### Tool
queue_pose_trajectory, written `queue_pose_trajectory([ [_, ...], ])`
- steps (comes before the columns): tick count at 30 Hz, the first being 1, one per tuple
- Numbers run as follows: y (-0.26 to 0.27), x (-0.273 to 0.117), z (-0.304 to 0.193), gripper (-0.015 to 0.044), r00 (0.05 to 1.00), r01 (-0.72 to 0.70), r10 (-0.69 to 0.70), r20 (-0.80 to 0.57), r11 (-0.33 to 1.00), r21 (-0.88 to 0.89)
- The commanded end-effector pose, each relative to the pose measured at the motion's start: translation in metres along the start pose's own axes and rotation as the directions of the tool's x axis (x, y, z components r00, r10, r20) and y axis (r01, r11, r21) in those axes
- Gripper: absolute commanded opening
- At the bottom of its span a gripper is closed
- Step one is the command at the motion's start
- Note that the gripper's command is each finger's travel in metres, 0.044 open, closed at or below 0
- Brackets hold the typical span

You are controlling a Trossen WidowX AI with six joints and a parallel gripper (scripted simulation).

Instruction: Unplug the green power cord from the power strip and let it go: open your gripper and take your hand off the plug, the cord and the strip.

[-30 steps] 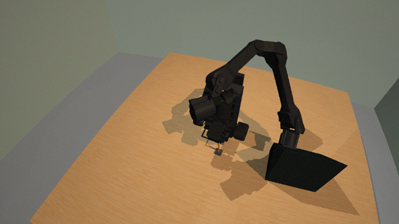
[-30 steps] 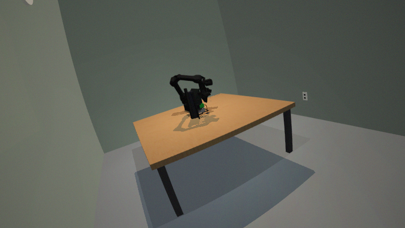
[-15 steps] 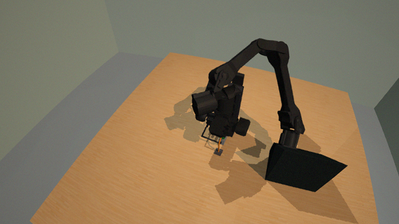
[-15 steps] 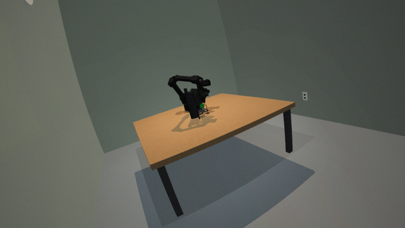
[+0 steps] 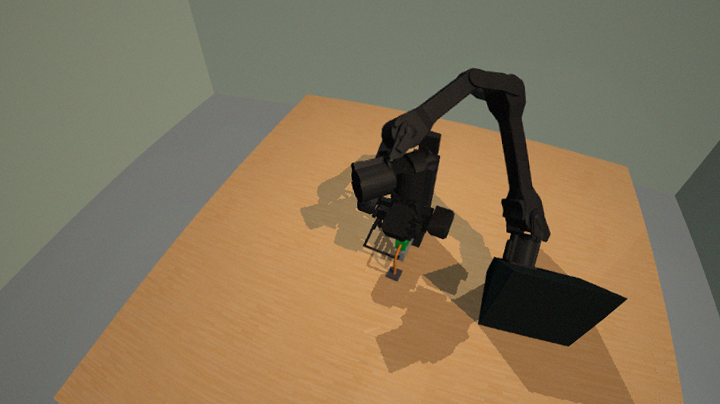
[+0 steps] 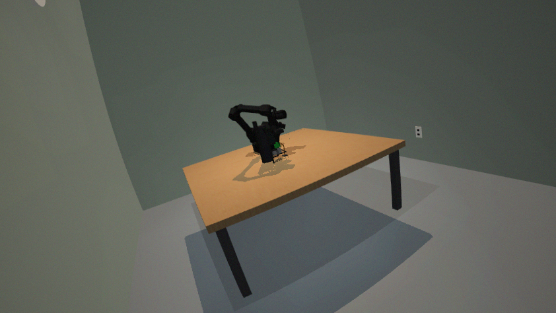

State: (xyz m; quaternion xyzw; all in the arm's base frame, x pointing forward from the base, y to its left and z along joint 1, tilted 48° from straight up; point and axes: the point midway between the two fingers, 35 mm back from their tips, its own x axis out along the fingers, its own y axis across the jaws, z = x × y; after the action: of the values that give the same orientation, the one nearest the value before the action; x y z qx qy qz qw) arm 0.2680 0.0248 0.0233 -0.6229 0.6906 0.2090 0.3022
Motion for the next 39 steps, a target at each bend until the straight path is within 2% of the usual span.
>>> queue_pose_trajectory([
  [1,0.001,0.004,-0.001,0.016,1.0,-0.002,0.002,-0.004,1.0,-0.007],
  [11,0.001,0.013,-0.002,0.016,1.0,-0.002,0.002,-0.005,1.0,-0.006],
  [14,0.0,0.01,-0.001,0.0081,1.0,0.0,0.0,0.0,1.0,0.001],
  [23,0.0,0.01,-0.001,0.0021,1.0,0.0,0.0,0.0,1.0,0.001],
  [24,0.0,0.01,0.0,0.0,1.0,0.0,0.0,0.0,1.0,0.001],
  [39,-0.002,0.009,0.02,0.0,1.0,0.0,0.0,0.002,1.0,-0.001],
])
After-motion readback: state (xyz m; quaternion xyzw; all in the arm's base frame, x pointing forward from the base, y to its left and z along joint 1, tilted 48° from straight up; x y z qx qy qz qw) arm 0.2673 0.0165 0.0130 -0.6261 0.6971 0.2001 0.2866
